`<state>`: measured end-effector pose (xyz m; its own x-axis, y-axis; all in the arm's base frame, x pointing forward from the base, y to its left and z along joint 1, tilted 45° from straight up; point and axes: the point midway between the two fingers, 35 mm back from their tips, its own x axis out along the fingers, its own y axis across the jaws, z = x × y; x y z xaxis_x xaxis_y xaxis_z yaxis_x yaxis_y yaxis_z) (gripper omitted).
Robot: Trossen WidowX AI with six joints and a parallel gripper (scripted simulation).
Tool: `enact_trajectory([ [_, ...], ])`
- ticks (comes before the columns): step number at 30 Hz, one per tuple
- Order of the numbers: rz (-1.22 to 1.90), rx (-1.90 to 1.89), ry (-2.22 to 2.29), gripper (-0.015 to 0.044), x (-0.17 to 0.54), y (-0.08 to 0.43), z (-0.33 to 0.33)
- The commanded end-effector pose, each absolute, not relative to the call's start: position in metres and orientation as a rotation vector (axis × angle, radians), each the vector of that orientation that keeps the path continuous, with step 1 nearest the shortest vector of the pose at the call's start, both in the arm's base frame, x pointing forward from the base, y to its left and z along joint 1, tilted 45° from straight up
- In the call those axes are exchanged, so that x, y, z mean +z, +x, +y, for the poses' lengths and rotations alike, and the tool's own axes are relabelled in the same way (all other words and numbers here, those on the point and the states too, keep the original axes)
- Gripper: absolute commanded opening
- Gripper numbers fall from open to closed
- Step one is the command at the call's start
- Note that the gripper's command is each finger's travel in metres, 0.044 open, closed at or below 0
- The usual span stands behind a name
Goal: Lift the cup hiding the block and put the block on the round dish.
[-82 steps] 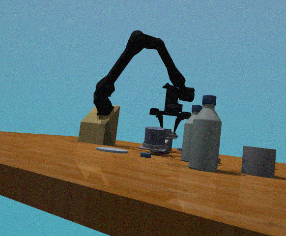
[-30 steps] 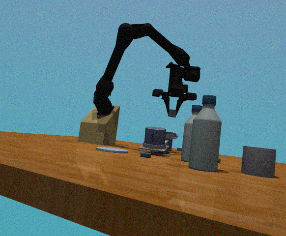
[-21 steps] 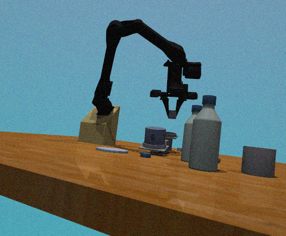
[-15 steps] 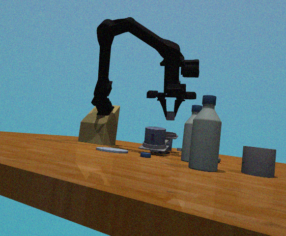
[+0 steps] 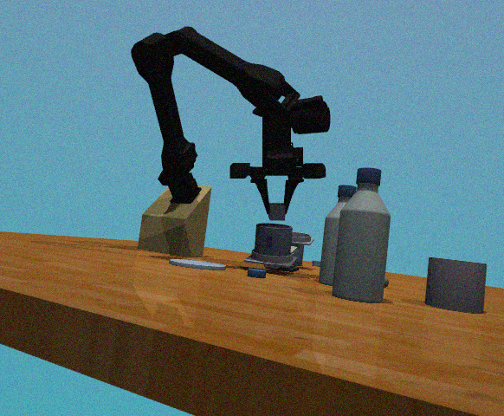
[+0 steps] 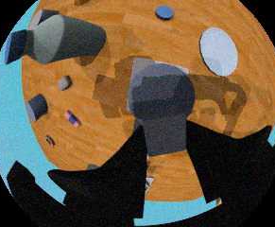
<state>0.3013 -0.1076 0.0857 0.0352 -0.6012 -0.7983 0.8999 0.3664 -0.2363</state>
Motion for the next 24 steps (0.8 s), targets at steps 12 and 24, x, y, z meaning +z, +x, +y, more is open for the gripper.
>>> enact_trajectory([
  [12, 0.927, -1.286, 0.304, 0.0000, 0.132, 0.234, -0.196],
  [24, 0.922, -1.331, 0.274, 0.0000, 0.138, 0.207, -0.221],
])
